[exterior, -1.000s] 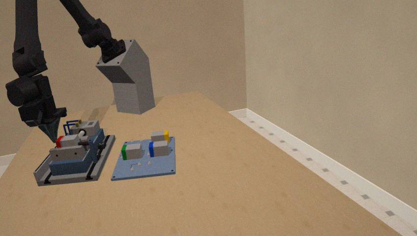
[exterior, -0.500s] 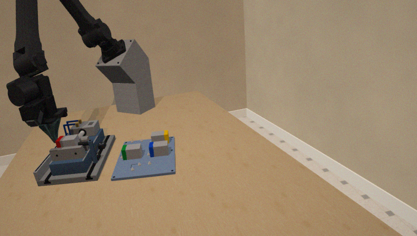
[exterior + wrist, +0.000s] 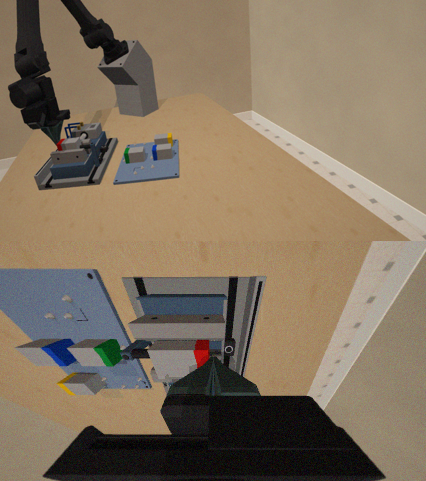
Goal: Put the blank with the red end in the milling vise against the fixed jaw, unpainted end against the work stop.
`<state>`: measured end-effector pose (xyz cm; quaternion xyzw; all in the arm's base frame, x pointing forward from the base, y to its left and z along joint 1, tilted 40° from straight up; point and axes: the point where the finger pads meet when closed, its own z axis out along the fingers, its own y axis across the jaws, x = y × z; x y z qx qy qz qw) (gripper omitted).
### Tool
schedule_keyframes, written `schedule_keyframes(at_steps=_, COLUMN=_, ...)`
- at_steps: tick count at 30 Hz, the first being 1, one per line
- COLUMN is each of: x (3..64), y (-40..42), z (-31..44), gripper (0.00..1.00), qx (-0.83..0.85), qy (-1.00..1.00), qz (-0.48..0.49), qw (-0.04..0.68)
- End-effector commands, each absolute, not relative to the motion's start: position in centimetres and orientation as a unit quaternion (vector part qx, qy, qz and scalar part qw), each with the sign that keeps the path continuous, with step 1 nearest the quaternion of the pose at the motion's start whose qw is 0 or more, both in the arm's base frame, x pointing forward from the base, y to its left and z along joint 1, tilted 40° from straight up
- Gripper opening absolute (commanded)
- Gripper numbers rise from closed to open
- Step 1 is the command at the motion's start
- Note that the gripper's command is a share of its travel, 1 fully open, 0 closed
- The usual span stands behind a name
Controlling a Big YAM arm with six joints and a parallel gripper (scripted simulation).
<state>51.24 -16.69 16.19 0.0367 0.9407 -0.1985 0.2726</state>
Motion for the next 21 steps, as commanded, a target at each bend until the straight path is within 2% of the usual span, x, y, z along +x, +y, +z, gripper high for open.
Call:
schedule_keyframes(at_steps=1, x=52.17, y=-15.74, z=15.97, gripper=0.0, qx=0.032, qy=0.939, qz=-0.196, qw=0.28)
schedule_keyframes(at_steps=21, x=52.12, y=-15.33, z=15.54, gripper=0.0, qx=0.031, qy=0.94, qz=-0.195, qw=0.278)
